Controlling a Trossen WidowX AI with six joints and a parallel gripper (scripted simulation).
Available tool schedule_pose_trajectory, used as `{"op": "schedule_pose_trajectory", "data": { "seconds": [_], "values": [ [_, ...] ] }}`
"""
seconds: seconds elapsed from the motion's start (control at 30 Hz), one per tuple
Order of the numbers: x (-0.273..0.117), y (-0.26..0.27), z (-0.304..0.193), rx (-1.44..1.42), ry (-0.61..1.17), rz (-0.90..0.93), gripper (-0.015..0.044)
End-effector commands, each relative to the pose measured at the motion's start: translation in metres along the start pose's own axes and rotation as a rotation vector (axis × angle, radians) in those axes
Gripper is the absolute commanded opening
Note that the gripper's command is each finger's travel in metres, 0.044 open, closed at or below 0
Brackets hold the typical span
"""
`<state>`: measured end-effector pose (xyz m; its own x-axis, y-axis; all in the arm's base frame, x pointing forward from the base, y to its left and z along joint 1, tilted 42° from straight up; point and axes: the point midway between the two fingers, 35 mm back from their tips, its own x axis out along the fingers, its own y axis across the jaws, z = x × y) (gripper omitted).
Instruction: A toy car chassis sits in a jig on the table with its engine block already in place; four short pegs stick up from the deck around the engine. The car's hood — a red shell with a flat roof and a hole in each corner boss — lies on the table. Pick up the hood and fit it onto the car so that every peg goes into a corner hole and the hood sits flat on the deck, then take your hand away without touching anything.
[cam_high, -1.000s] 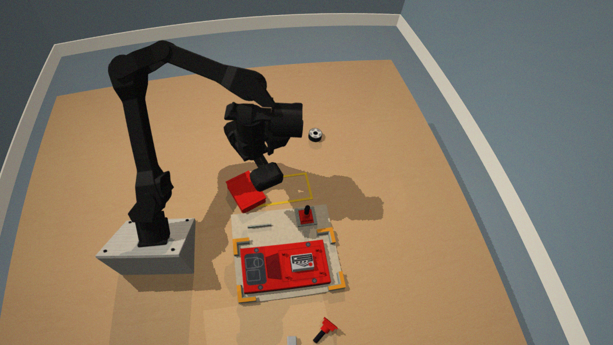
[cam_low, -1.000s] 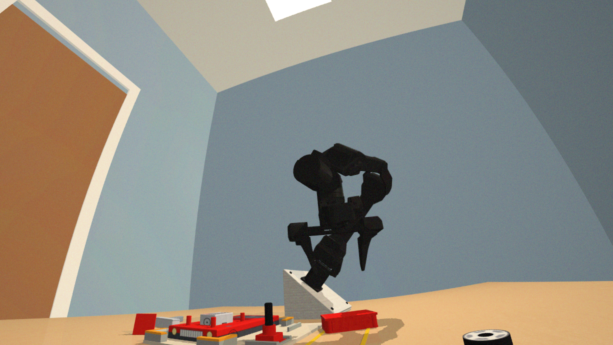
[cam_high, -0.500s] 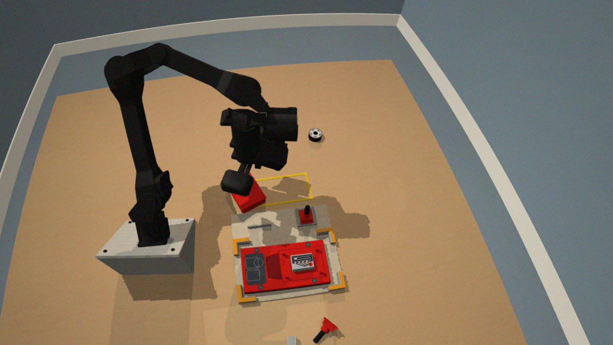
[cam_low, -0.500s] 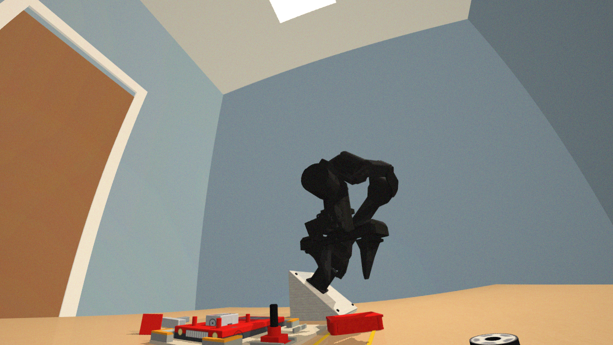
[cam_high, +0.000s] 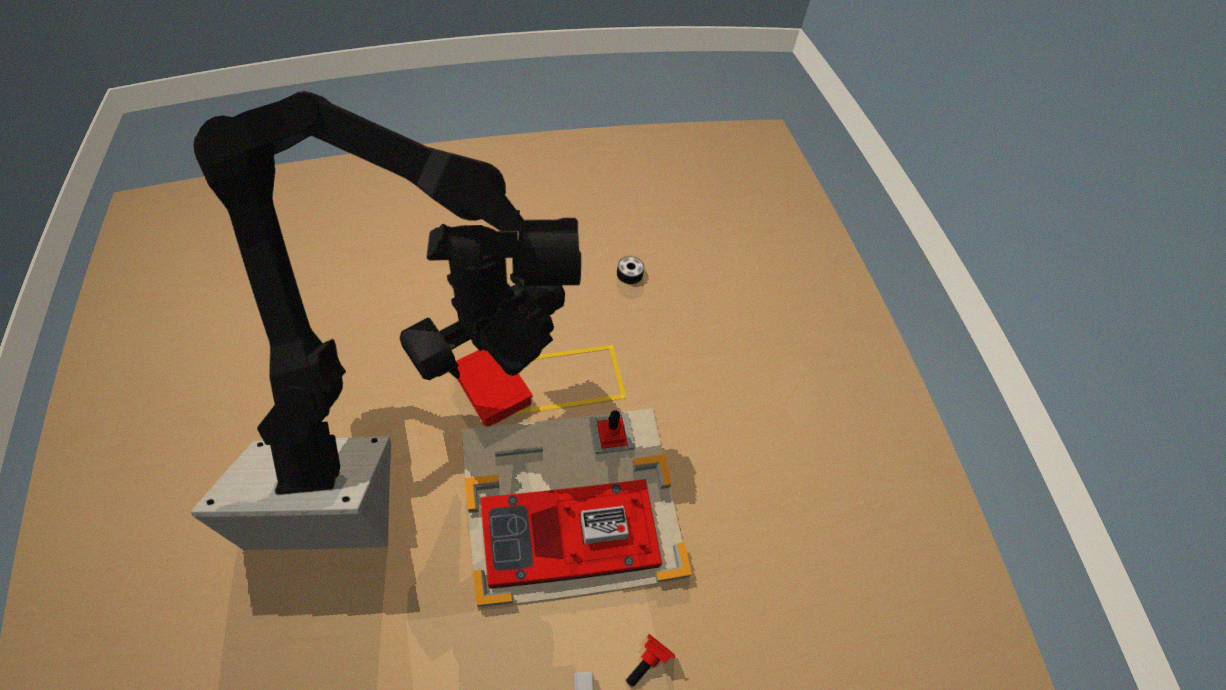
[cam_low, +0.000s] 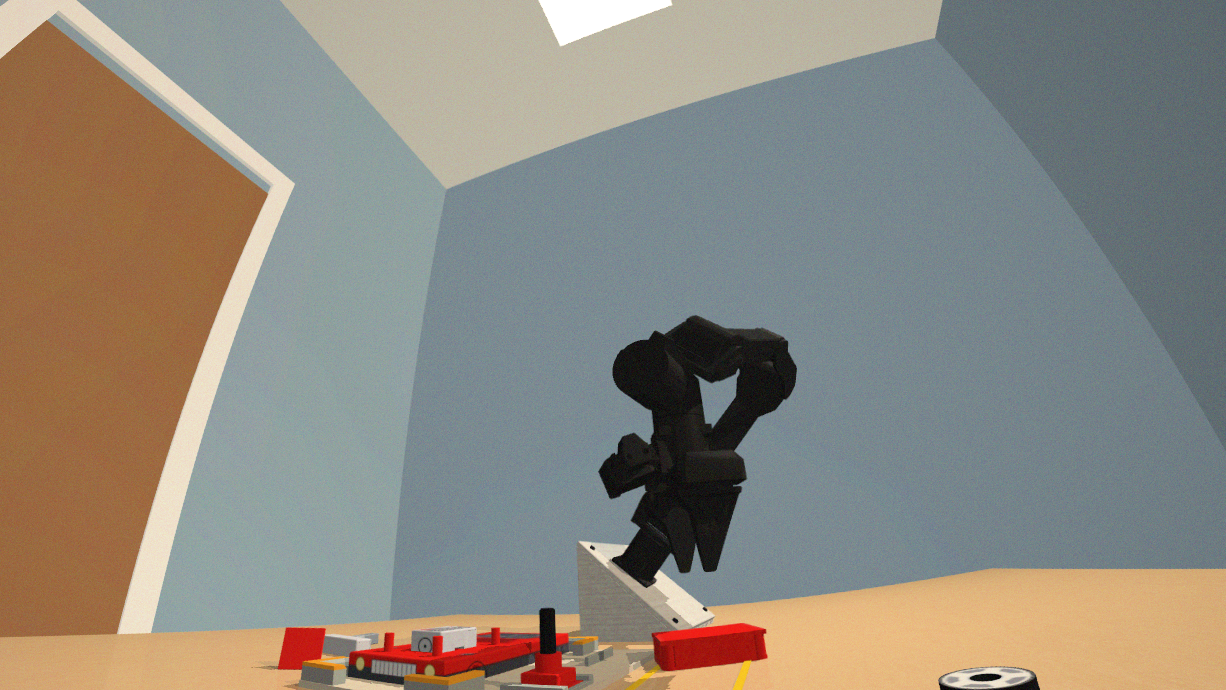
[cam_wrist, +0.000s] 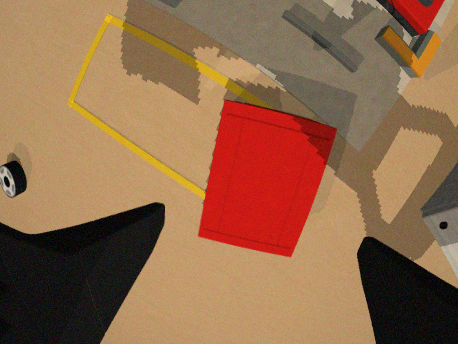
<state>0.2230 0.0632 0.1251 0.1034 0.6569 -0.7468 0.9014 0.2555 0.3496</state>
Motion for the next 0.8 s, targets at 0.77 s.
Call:
{"op": "schedule_pose_trajectory", "data": {
  "seconds": [0.77],
  "values": [
    [0.014, 0.0, -0.002, 0.073, 0.001, 0.01, 0.044]
  ]
}}
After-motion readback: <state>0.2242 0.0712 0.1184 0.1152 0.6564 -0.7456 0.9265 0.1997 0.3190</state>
